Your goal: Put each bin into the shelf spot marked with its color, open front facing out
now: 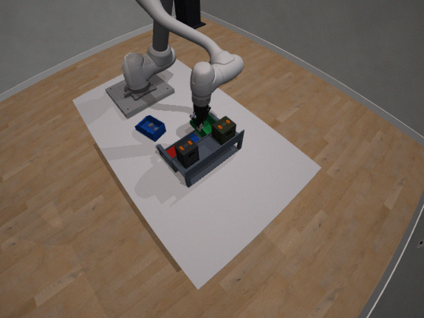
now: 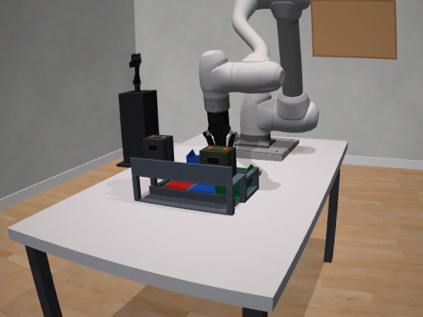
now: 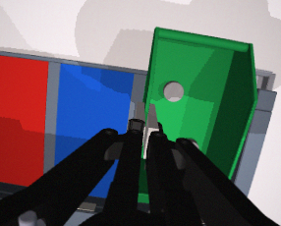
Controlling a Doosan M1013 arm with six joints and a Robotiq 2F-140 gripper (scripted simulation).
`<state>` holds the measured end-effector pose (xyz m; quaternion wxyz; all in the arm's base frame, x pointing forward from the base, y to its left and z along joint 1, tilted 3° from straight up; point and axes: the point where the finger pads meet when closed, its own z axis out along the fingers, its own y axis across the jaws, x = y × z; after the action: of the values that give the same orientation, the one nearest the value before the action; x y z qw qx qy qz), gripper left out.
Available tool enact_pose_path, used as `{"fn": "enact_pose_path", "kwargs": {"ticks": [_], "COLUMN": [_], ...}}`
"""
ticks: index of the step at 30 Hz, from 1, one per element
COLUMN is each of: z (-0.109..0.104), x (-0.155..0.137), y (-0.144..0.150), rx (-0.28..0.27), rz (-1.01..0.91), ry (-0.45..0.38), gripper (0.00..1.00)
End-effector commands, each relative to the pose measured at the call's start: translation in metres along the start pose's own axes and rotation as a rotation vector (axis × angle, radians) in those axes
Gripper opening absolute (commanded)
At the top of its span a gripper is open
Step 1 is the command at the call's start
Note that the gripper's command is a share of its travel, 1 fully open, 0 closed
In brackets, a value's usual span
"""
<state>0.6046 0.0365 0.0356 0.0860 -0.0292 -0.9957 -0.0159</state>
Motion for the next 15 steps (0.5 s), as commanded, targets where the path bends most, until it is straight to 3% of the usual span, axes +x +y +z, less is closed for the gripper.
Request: {"fn": "enact_pose_path", "kwargs": {"ticks": [1,15], "z": [0.0002,0.0007], "x": [0.0002,0.0005], "y": [0.0,0.0], "rx": [0.0,0.0], "rz": [0.0,0.0], "ry": [-0.005,-0.011], "gripper": [0.1,0.1]}}
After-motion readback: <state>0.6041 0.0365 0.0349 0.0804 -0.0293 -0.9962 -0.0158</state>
